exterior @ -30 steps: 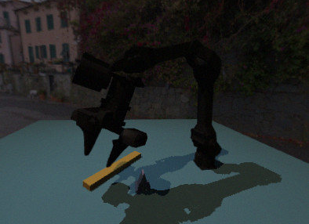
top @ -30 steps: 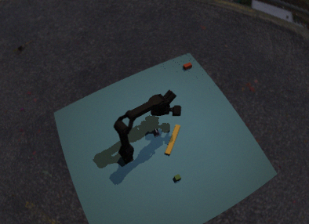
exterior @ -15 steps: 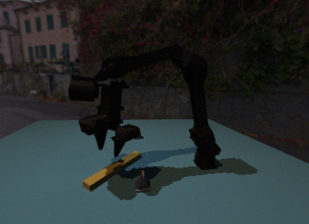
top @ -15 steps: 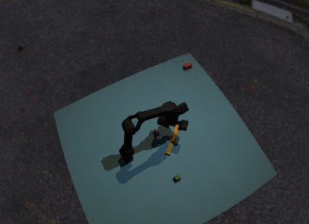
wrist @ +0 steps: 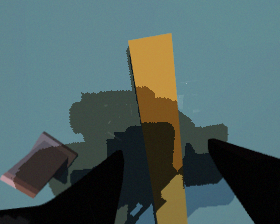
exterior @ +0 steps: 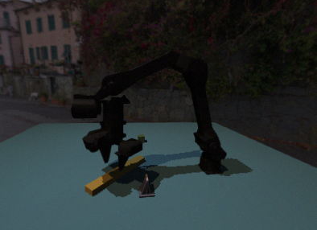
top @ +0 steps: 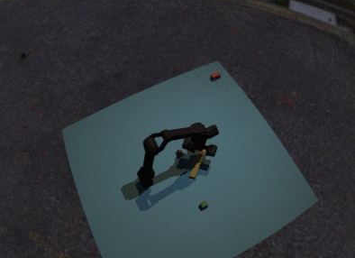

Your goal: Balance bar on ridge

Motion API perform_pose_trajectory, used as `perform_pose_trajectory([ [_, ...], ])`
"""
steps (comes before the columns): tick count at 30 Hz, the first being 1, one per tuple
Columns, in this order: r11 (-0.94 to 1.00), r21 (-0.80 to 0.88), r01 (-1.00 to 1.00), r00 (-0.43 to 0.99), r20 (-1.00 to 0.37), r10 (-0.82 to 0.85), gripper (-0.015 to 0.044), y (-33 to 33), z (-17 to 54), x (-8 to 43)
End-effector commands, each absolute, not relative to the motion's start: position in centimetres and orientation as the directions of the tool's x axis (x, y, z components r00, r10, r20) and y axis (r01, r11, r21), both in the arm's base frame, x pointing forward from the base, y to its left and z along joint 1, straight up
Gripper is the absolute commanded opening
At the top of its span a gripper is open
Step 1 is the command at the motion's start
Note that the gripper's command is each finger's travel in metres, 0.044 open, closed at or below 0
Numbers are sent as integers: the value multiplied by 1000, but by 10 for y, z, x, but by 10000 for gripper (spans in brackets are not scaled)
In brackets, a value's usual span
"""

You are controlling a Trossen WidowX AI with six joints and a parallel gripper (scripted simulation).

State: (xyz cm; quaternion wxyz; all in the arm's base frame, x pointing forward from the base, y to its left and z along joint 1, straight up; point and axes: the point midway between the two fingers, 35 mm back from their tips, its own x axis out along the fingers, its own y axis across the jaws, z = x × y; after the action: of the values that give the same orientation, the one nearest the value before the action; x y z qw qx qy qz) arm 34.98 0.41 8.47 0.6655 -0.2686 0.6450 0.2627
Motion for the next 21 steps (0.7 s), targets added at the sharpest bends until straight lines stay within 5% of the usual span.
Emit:
perform_pose_trajectory([
  [1, 715, -21, -698, 31, -1000, 0, 315, 3, 76, 350],
  [21, 715, -21, -698, 31, -1000, 0, 315, 3, 50, 351],
])
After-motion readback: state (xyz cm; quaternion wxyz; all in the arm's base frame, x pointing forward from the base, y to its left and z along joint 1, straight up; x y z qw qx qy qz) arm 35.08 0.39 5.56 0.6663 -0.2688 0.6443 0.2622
